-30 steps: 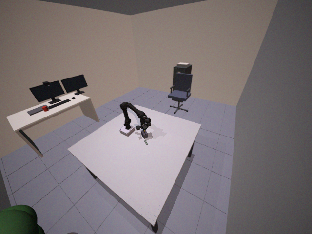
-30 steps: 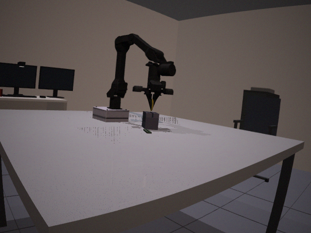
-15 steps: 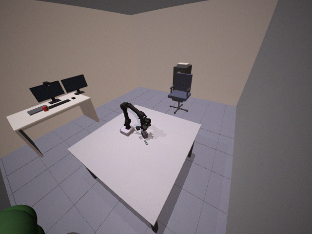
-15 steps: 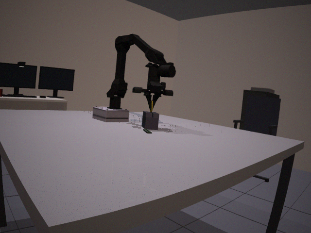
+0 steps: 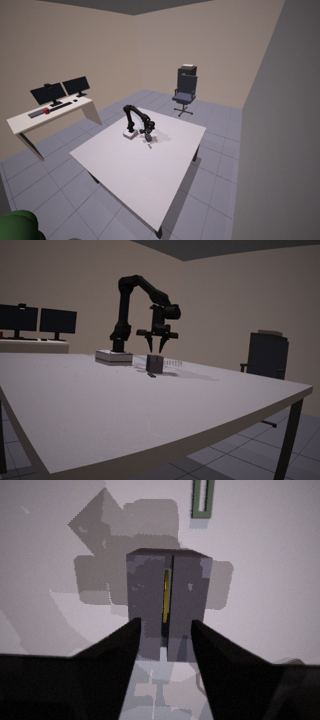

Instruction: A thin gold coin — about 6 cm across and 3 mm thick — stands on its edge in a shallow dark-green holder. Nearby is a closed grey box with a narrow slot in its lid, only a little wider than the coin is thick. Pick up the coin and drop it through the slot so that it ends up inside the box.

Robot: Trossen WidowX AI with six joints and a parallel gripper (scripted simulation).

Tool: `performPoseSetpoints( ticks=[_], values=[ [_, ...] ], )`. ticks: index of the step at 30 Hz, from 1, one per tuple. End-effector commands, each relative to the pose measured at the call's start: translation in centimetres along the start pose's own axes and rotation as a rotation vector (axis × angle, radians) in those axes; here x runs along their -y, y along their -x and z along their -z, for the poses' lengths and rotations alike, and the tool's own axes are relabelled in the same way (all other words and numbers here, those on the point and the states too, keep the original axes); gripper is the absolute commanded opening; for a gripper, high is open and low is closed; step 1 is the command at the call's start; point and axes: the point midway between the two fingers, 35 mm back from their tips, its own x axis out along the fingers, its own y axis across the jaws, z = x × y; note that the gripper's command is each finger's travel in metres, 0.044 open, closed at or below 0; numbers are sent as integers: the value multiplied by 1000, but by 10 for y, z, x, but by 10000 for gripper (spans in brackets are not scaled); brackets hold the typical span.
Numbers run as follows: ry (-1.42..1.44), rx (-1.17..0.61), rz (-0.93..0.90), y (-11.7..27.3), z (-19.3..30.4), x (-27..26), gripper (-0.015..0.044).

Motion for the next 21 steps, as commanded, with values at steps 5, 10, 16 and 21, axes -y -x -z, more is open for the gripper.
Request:
performPoseSetpoints(
  ticks=[5, 10, 16, 21],
  values=[
    [0, -1, 1, 17, 0, 0, 344],
    [1, -3, 2, 59, 3, 2, 440],
    [1, -3, 2, 62, 3, 3, 440],
    [1, -3, 2, 62, 3, 3, 440]
  ],
)
